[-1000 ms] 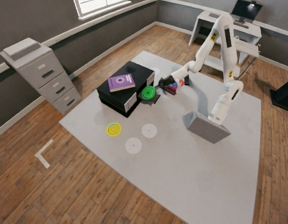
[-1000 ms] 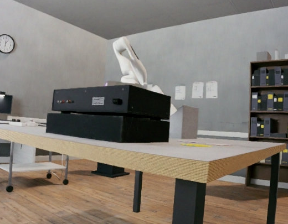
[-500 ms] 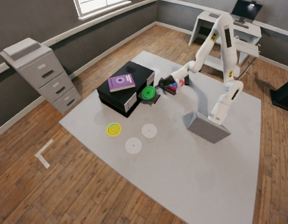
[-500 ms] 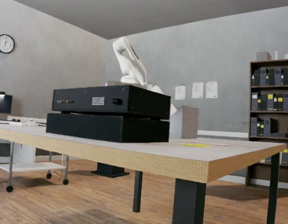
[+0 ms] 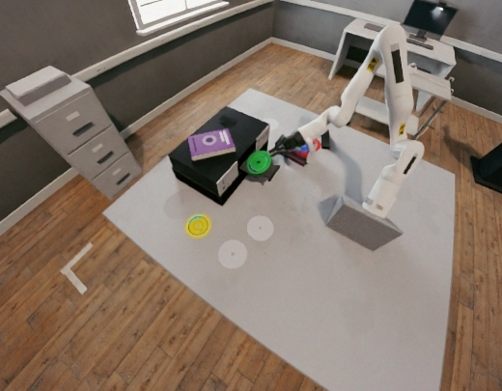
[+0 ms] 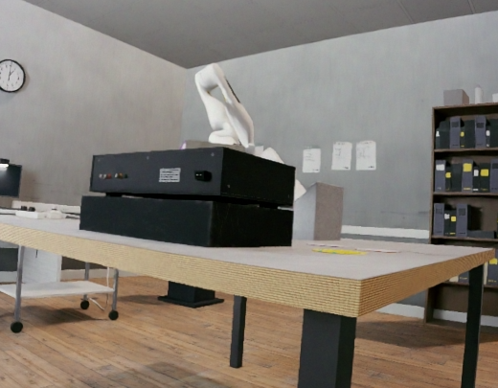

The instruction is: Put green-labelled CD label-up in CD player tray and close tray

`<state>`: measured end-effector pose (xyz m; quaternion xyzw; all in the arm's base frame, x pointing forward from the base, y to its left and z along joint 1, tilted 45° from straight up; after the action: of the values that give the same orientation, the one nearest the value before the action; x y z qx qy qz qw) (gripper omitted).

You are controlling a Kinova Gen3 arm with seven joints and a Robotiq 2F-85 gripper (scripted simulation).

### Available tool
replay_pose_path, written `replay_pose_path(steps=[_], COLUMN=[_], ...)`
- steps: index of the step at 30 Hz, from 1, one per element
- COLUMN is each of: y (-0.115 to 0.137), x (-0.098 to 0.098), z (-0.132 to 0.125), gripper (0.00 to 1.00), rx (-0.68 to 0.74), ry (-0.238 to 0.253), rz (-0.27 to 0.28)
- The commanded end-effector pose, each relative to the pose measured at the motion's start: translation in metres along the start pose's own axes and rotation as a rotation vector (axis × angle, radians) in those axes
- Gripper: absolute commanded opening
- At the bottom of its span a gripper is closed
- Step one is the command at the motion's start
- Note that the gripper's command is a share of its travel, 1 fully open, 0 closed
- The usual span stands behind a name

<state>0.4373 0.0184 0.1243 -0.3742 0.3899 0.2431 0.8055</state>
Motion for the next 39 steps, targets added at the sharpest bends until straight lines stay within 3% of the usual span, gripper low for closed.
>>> replay_pose_path(steps=[1,26,39], y=[0.0,0.0,-0.002], x=[0.0,0.0,0.002], z=[0.001,-0.001,-0.022], gripper=[0.24,0.24,0.24], rx=[-0.001,-0.001,-0.001], ry=[-0.002,-0.002,-0.002], rz=[0.0,0.0,0.0])
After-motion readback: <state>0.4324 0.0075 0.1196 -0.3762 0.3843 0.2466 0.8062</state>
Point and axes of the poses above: the point where the finger pads meet when closed, its own x axis out along the fingers, its own z axis across the jaws, y = z × x, the point moved 10 cm from there along -x, back along the fingers, and after that the axes turned 5 degrees about x, right-handed, at the moved point
